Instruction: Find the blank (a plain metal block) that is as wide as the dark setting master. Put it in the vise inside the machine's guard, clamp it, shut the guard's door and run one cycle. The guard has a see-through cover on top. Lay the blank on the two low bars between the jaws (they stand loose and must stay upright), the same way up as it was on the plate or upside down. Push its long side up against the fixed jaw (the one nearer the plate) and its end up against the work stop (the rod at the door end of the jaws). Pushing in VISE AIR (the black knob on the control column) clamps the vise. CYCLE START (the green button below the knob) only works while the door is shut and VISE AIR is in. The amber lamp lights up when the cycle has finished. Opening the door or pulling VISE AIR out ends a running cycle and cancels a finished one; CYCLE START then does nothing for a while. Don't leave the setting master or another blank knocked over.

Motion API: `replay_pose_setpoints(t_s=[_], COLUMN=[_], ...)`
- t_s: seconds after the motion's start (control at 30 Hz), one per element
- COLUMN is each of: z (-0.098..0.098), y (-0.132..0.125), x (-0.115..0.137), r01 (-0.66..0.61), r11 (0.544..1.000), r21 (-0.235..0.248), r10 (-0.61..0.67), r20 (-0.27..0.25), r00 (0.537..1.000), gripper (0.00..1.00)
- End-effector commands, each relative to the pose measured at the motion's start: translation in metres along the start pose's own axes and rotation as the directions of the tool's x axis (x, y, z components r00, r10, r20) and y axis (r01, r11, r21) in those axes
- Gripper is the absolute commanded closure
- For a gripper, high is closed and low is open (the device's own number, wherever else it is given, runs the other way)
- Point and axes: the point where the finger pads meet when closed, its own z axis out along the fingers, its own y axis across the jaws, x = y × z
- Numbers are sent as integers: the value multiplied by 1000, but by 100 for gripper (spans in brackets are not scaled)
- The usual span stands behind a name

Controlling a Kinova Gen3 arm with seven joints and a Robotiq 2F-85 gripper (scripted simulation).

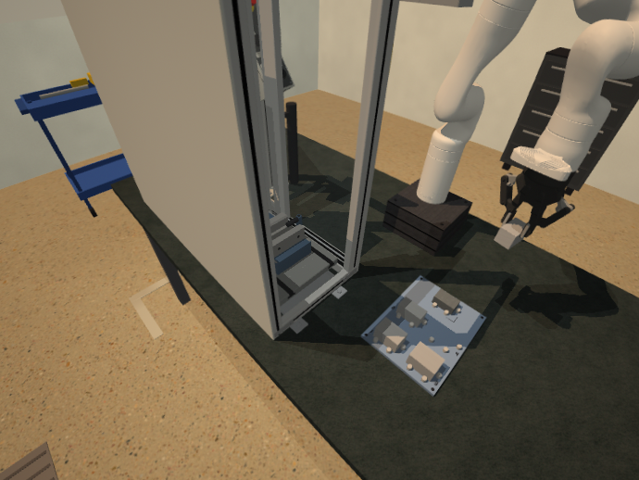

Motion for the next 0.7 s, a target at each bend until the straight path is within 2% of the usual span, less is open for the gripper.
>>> replay_pose_setpoints(t_s=[0.0,0.03,0.2,0.6,0.67], z=[0,0,0,0,-9], y=[0,0,0,0,17], x=[0,0,0,0,4], r01=[2,2,197,197,196], r11=[1000,1000,980,980,981], r21=[1,1,1,1,1], r10=[-2,-2,-197,-197,-196], r20=[1,1,1,1,0], r00=[1000,1000,980,980,981], gripper=[90,90,90,90,90])
